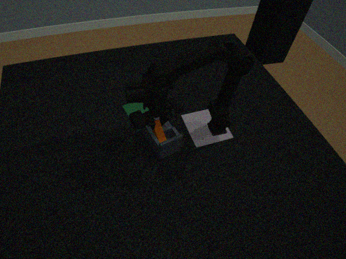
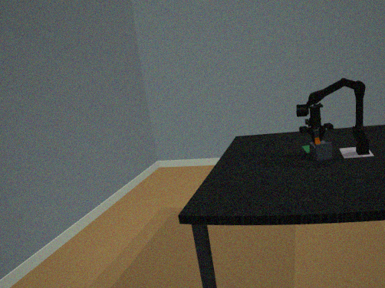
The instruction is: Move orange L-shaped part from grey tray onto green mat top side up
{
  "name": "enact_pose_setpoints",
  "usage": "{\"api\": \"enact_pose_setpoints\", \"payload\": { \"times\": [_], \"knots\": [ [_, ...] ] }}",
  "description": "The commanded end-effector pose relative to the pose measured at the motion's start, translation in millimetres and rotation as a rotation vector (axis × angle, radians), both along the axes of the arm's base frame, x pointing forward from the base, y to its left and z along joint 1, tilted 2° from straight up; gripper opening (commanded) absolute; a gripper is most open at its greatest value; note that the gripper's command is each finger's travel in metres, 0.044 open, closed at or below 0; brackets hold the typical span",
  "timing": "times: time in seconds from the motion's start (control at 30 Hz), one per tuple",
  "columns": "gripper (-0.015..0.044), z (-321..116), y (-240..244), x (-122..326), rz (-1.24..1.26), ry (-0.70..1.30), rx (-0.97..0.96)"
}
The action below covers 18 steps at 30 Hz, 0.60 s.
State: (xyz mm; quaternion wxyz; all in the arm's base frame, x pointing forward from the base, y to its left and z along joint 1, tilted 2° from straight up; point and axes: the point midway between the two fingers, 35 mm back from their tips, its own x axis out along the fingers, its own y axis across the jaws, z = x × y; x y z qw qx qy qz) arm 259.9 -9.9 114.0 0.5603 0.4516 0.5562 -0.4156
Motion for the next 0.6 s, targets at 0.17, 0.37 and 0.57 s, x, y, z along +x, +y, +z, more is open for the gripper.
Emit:
{"api": "enact_pose_setpoints", "payload": {
  "times": [0.17,0.37,0.57],
  "knots": [
    [0.0,15.4,-0.5,0.0,-0.002,-0.004,0.0],
    [0.0,24.6,-0.8,-0.3,-0.002,-0.004,0.0],
    [0.0,33.9,-1.1,-0.7,-0.002,-0.004,0.0]
  ]
}}
